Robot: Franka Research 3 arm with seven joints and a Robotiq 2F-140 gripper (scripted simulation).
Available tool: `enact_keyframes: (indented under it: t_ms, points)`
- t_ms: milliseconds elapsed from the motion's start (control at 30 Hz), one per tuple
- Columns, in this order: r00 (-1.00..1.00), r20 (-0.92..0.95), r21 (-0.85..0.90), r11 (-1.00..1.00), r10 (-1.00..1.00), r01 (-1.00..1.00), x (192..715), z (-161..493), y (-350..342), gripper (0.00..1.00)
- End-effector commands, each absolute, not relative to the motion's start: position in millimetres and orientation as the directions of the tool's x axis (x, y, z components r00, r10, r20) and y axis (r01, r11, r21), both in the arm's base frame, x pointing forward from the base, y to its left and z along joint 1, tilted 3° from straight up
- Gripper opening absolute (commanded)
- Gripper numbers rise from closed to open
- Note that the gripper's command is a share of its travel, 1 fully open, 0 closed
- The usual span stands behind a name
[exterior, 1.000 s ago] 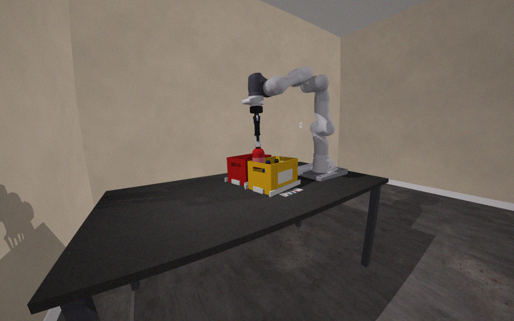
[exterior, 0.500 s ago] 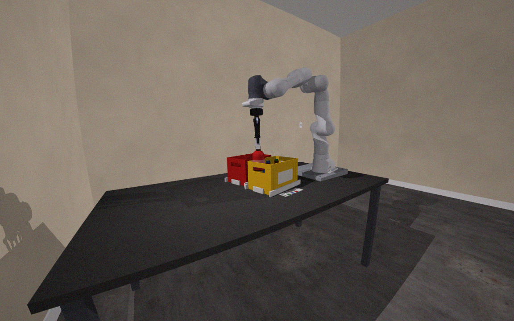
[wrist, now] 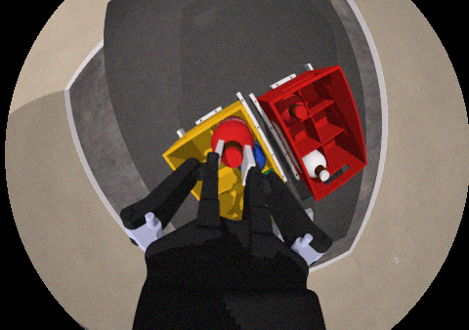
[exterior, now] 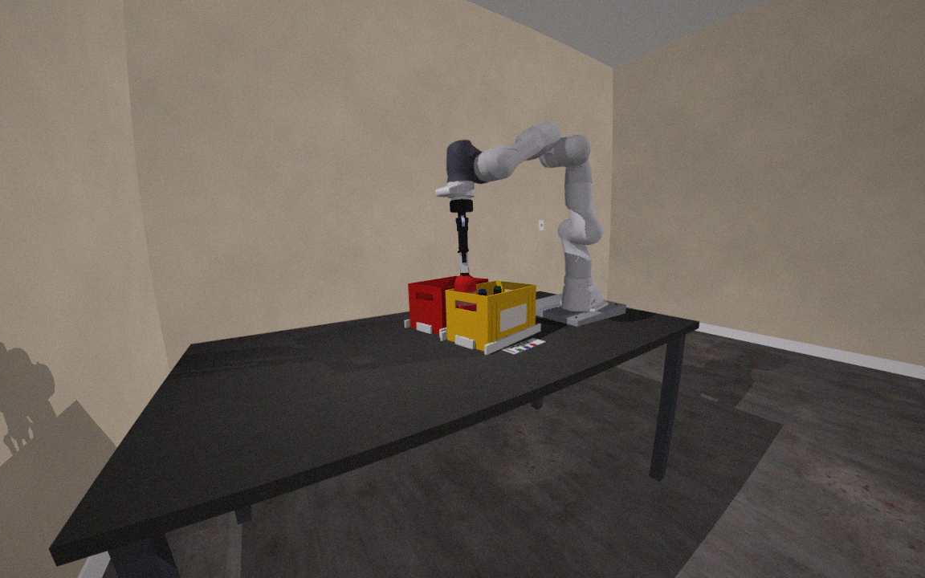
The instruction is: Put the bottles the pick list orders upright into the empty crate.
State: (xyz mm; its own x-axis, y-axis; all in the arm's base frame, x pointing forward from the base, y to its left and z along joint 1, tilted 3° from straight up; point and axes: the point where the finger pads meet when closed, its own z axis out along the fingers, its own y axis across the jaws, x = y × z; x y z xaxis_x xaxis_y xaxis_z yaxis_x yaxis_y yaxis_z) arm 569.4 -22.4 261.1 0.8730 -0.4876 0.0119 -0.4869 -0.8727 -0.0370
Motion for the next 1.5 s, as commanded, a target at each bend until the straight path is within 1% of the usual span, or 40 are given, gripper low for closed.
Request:
enact_keyframes:
  t_ms: [0,1467]
  points:
    - [0.871,0.032,-0.043,-0.872,-0.49,-0.488,575,265,-22,0.0]
    - [0.871,0.032,-0.043,-0.872,-0.49,-0.488,577,225,-20,0.0]
